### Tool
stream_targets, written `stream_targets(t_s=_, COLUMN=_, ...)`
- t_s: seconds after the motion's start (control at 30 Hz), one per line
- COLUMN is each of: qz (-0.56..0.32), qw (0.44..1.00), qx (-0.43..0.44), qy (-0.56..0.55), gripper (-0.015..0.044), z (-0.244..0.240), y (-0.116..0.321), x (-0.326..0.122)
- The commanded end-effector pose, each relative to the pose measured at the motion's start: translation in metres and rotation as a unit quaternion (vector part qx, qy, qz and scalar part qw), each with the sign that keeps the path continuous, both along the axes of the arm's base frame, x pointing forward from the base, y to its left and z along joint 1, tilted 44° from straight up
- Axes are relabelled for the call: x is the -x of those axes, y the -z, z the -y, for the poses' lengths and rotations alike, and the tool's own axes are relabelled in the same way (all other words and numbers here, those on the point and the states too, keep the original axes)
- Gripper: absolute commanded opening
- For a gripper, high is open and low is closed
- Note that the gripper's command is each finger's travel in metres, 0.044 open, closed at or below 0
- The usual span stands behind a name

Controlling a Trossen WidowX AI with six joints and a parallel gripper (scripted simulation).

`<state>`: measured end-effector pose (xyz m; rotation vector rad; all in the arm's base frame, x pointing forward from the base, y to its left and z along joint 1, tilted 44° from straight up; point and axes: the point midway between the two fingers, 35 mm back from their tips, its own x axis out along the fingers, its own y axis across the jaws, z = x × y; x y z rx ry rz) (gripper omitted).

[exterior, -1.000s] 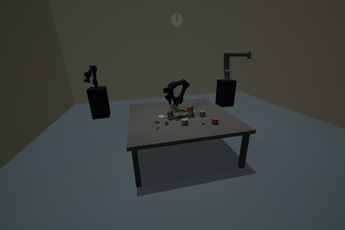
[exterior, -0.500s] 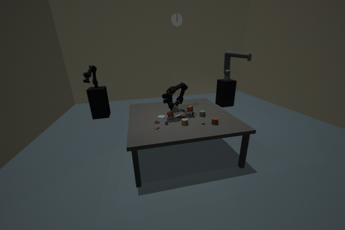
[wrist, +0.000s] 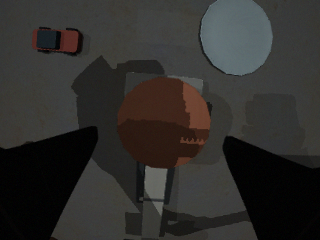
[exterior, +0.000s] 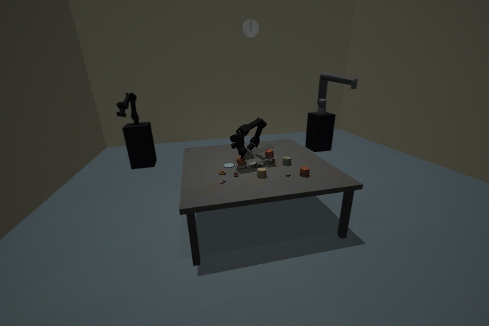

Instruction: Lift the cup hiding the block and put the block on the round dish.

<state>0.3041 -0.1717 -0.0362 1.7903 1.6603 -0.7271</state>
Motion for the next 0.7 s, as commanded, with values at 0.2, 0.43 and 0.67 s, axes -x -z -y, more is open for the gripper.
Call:
stream_targets(t_s=0.2, qz=-0.003, qw=1.000, qx=-0.004, qy=0.002, gripper=0.0440, z=-0.013, y=0.013, x=-0.001)
stream_targets(t_s=0.43, qz=-0.003, qw=1.000, qx=-0.004, qy=0.002, gripper=0.0440, z=-0.020, y=0.021, x=-0.002)
stream_targets(t_s=0.67, qz=-0.002, qw=1.000, qx=-0.004, qy=0.002, gripper=0.0440, z=-0.028, y=0.029, x=-0.003)
